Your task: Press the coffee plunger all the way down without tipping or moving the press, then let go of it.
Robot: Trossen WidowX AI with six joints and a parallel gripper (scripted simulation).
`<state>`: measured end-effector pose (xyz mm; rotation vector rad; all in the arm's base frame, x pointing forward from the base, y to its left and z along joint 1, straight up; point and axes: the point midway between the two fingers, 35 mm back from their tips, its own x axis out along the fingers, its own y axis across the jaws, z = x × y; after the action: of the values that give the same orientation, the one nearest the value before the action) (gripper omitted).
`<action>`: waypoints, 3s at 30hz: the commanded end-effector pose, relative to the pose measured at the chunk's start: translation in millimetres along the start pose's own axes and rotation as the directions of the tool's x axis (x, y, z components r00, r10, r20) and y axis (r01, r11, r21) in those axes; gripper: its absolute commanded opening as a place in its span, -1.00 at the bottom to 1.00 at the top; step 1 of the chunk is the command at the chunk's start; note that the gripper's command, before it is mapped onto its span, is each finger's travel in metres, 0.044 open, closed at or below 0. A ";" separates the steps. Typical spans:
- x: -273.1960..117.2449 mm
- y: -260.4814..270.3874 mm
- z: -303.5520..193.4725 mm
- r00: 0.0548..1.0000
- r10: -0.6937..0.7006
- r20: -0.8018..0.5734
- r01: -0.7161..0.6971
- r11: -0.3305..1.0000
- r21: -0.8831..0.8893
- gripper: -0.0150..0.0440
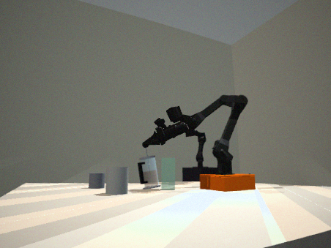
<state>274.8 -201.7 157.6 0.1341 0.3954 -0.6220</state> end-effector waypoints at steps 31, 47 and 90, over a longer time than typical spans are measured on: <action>17.1 0.2 -22.9 0.996 -0.001 -0.088 0.001 1.000 -0.002 -0.08; 19.5 0.3 -21.3 0.996 -0.001 -0.088 0.000 1.000 -0.002 -0.08; 6.2 0.4 0.0 0.997 0.000 -0.071 0.000 1.000 -0.001 1.00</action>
<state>282.3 -206.6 139.1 0.1585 0.4720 -0.6177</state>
